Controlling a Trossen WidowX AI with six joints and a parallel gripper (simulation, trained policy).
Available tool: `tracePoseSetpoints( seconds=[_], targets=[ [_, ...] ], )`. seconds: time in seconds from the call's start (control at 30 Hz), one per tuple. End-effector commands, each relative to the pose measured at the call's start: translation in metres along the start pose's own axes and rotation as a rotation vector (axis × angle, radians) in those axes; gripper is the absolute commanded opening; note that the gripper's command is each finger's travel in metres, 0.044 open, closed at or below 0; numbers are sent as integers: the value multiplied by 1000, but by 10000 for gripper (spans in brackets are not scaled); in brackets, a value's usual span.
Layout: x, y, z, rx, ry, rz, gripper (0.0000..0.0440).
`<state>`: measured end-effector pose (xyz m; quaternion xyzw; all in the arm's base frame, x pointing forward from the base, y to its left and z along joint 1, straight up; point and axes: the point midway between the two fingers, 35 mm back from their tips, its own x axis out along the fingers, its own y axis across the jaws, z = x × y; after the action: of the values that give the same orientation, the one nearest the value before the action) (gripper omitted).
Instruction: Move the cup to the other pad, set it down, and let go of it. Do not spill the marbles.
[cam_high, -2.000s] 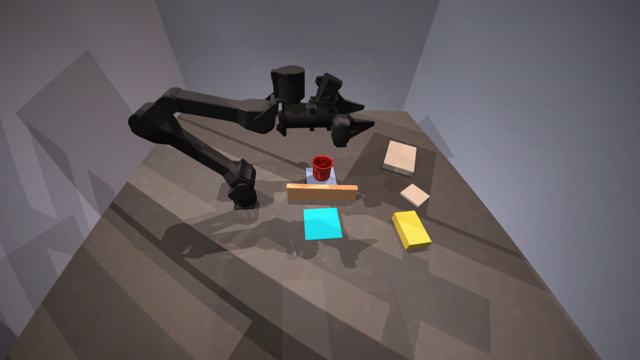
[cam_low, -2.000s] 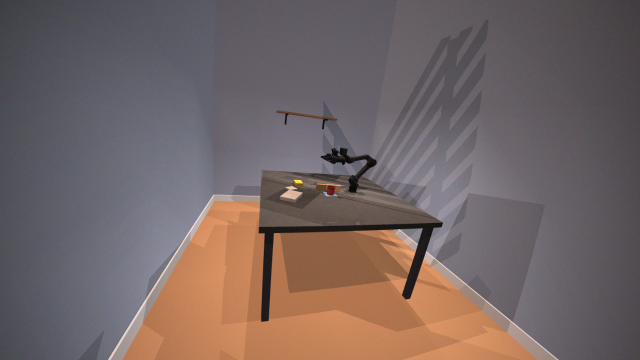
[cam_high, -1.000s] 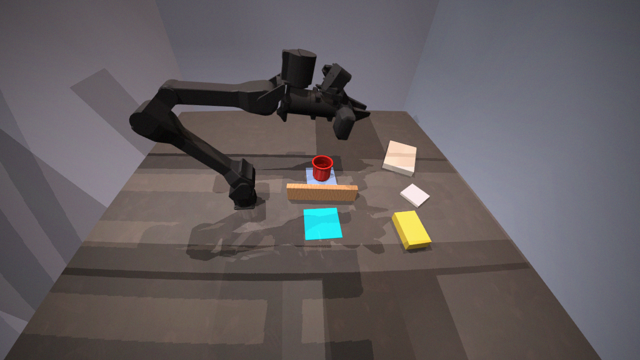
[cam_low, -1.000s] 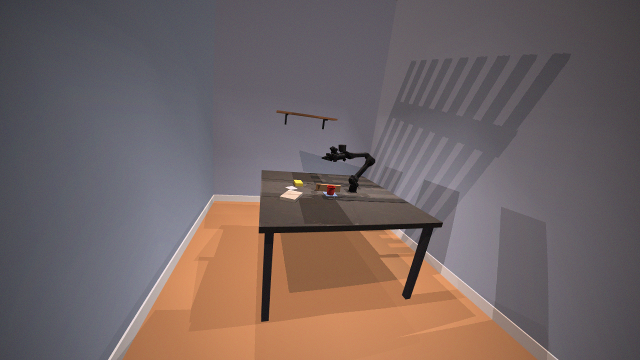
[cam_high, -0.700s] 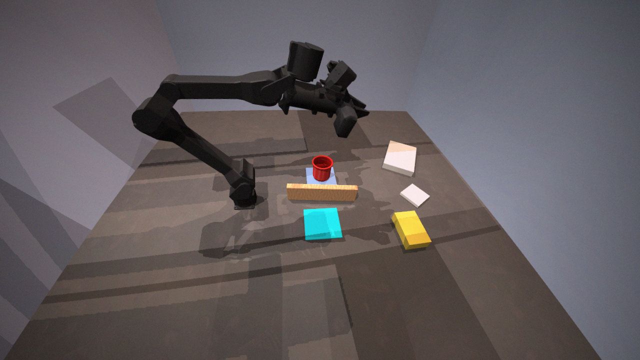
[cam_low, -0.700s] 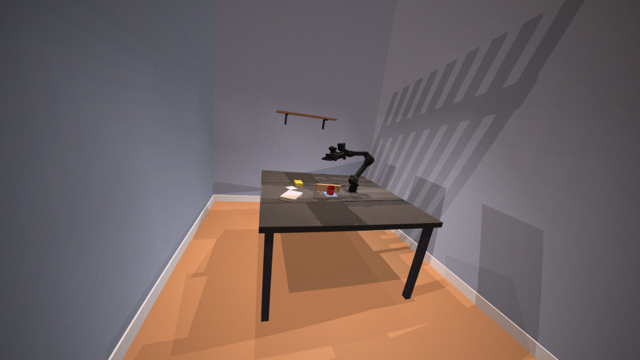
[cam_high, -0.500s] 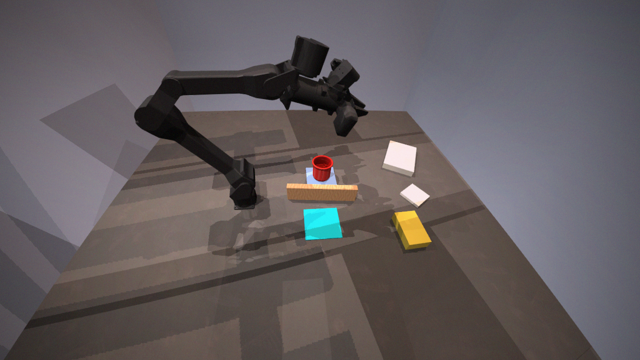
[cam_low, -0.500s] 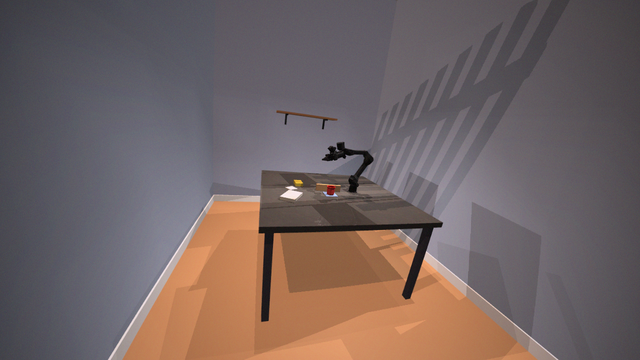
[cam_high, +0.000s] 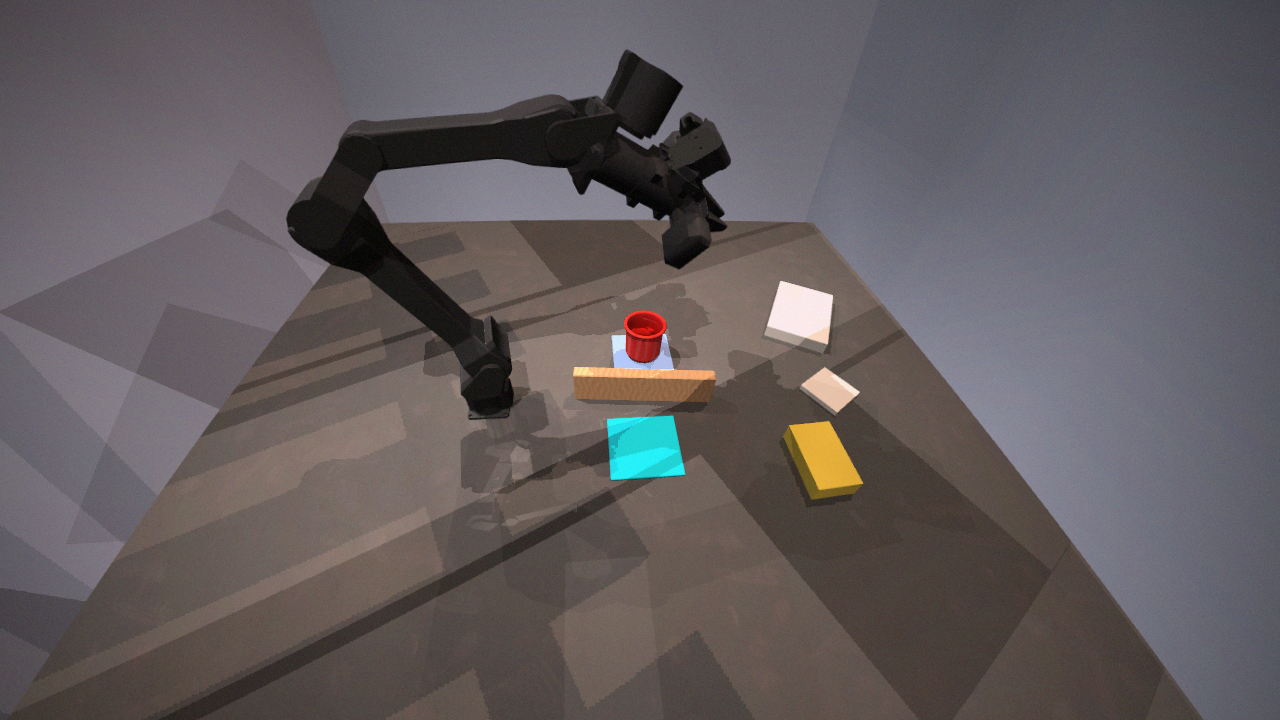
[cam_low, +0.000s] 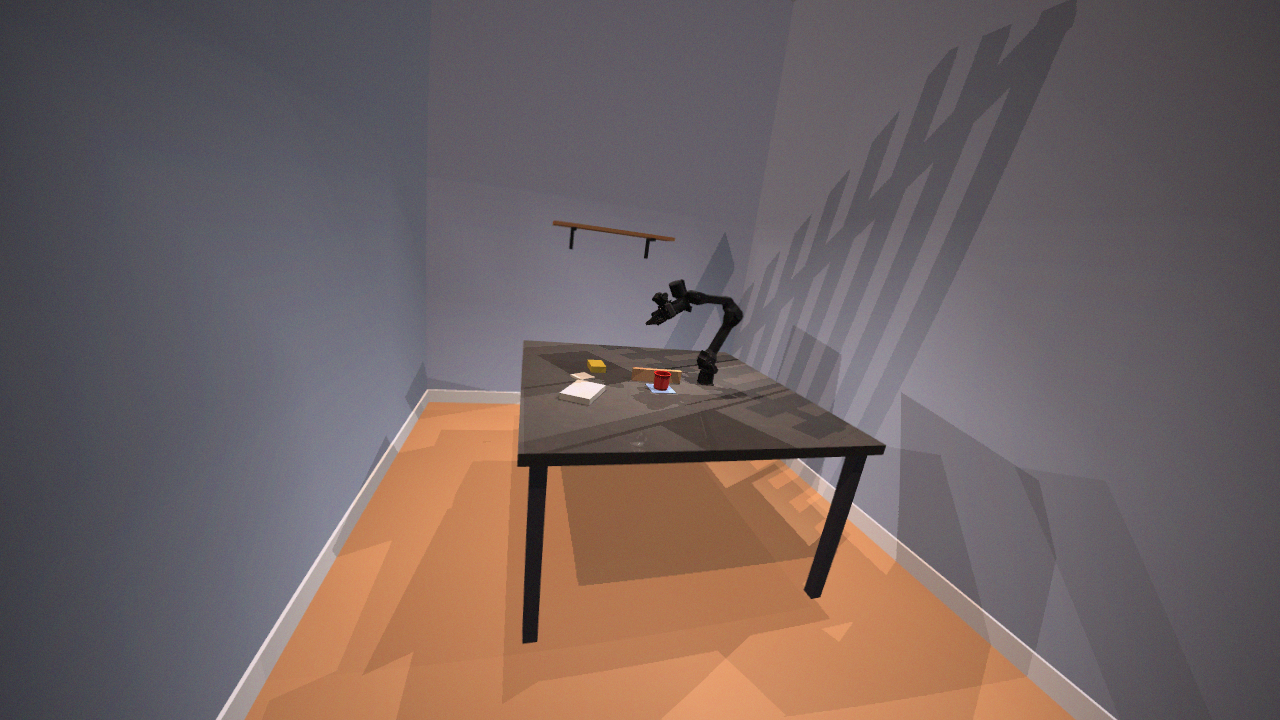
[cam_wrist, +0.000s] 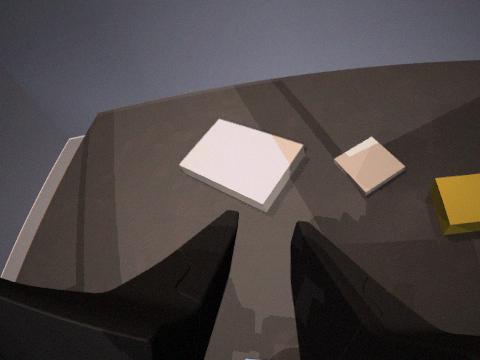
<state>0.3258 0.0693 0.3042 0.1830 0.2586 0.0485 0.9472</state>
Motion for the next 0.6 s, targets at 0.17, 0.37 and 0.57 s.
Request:
tracePoseSetpoints(
  seconds=[0.17, 0.37, 0.57],
  targets=[
    [6, 9, -14, 115, 142, -32, 109],
    [7, 13, -23, 182, 224, -65, 113],
    [9, 16, -33, 244, 306, -110, 114]
  ],
)
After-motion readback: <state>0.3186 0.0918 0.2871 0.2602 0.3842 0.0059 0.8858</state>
